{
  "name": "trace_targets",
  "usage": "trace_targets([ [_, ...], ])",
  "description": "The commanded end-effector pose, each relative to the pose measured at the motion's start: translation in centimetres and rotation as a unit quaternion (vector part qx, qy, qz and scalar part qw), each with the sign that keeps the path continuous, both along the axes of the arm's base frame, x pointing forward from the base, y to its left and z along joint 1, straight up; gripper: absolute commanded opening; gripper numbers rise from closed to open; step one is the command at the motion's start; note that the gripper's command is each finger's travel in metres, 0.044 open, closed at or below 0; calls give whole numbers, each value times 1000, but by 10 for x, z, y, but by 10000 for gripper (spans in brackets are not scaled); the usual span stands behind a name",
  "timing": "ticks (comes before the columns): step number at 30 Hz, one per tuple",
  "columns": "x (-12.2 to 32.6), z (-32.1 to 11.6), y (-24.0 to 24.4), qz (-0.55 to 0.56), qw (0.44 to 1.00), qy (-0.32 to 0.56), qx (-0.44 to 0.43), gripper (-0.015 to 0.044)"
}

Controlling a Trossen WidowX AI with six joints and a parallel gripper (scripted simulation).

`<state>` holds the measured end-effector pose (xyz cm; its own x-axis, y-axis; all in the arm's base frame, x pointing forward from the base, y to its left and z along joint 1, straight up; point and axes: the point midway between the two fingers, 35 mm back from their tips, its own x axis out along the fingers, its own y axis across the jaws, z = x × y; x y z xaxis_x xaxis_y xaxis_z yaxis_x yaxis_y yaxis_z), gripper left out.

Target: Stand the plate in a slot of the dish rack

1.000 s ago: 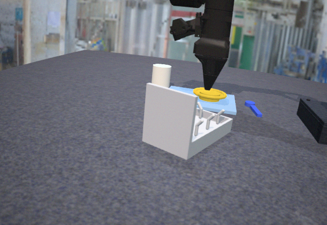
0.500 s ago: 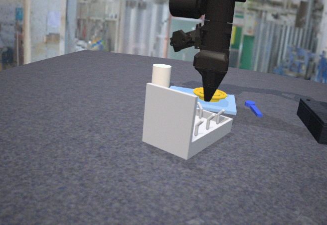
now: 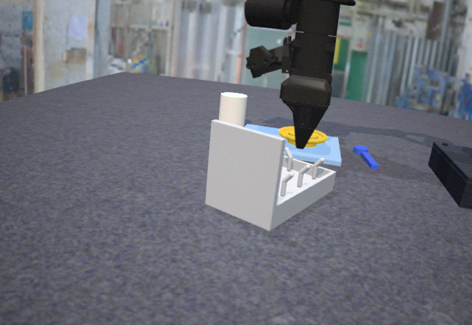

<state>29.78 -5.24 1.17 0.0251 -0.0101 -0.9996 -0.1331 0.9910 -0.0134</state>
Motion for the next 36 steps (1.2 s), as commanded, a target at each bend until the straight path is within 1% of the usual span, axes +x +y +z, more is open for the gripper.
trace_targets([
  [1, 0, -1, 0, 2, 1000, 0, 1, 334],
  [3, 0, -1, 0, 2, 1000, 0, 1, 320],
  [8, 1, 5, 0, -2, 1000, 0, 1, 189],
  [15, 7, 35, -3, -17, 1000, -1, -2, 5],
  [24, 12, 79, -3, -16, 1000, -6, -1, 0],
  [36, 13, 126, -3, -7, 1000, -4, 0, 0],
])
